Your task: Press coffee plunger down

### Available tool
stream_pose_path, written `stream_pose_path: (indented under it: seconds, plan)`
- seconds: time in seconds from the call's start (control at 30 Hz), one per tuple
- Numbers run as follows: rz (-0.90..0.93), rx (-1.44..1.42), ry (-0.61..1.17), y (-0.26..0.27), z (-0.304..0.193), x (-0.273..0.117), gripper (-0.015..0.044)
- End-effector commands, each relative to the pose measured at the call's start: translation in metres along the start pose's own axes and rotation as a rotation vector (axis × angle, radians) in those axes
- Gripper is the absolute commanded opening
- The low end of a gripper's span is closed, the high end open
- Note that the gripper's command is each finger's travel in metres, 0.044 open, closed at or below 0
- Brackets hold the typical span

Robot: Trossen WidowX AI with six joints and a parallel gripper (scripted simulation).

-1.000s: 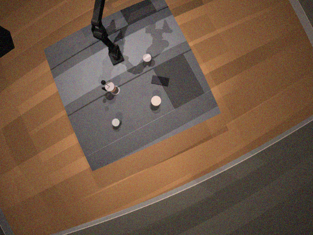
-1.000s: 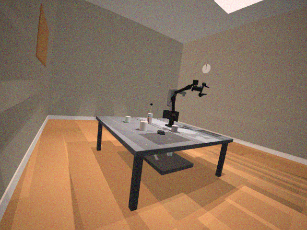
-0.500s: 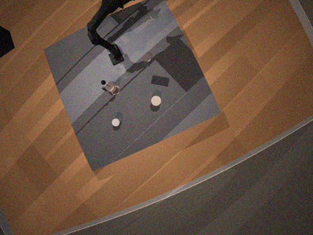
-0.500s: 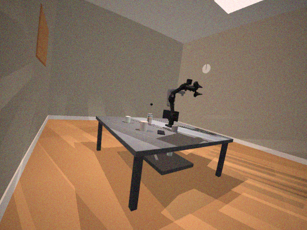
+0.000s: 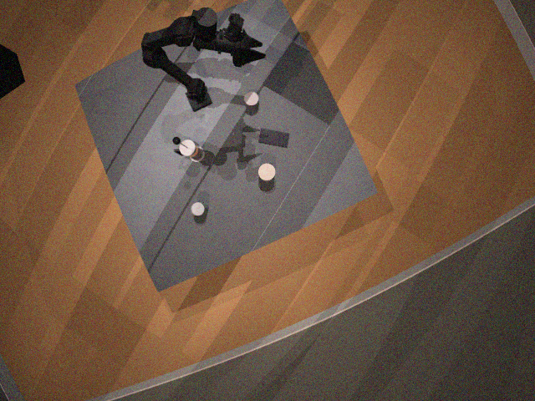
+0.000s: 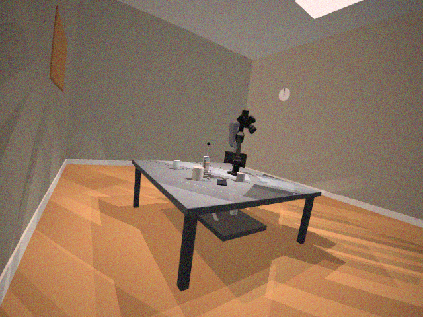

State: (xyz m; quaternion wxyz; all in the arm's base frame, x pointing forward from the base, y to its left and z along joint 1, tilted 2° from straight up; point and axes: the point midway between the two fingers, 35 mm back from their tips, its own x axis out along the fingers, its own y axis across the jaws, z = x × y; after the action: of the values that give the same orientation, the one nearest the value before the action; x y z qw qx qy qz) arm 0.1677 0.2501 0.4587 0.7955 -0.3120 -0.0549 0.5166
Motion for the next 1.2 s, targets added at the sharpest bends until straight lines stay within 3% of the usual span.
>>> stream_pose_path:
  seconds: [0.0, 0.43, 0.87, 1.17]
  plan:
    - [-0.145, 0.139, 0.139, -0.034, -0.048, -0.015, 0.0440]
    - [-0.710, 0.605, 0.474, -0.103, -0.181, -0.125, 0.0440]
    - [-1.373, 1.048, 0.638, -0.077, -0.260, -0.269, 0.0440]
    - [-1.401, 1.066, 0.640, -0.059, -0.284, -0.268, 0.0440]
